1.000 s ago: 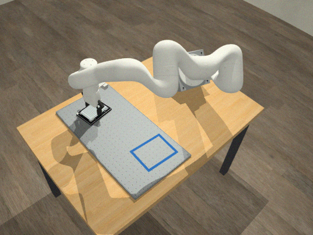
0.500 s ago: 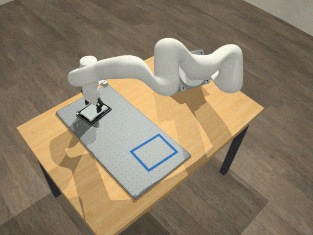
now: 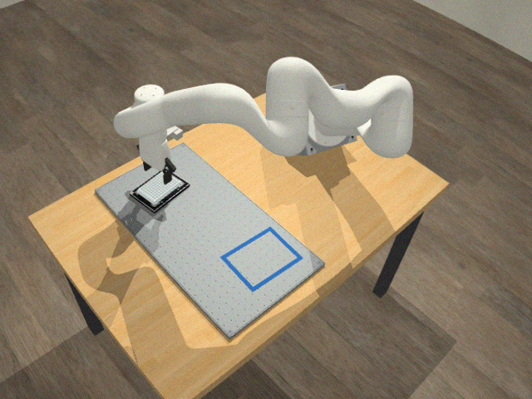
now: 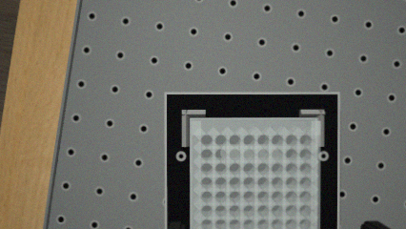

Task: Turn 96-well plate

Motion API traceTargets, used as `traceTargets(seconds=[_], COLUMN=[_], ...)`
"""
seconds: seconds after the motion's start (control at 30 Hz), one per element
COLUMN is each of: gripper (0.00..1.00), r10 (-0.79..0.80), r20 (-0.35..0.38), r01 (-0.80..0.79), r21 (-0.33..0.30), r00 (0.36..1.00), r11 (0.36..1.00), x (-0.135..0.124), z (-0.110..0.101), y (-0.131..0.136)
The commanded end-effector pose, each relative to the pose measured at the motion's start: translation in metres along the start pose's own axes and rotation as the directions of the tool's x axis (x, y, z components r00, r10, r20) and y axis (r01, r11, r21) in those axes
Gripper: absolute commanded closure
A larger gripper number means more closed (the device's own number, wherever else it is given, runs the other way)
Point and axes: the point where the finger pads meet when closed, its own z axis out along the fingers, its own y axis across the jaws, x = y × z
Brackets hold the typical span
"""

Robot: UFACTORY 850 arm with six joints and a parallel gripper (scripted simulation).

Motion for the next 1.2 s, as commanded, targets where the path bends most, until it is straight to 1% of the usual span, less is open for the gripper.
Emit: traceTargets(seconds=[0.0, 0.1, 0.43, 1.17], gripper=[0.0, 0.0, 0.0, 0.0], r10=[-0.001, -0.001, -0.001, -0.001], r20=[0.001, 0.001, 0.001, 0.001], r01=[0.001, 0.001, 0.001, 0.001], r21=[0.001, 0.001, 0.001, 0.001], r00=[1.0, 1.0, 1.0, 1.0], r11=[1.0, 1.0, 1.0, 1.0], x=[-0.001, -0.001, -0.001, -0.001], z=[-0.012, -0.015, -0.04, -0.04], y=[0.0, 0.0, 0.0, 0.0])
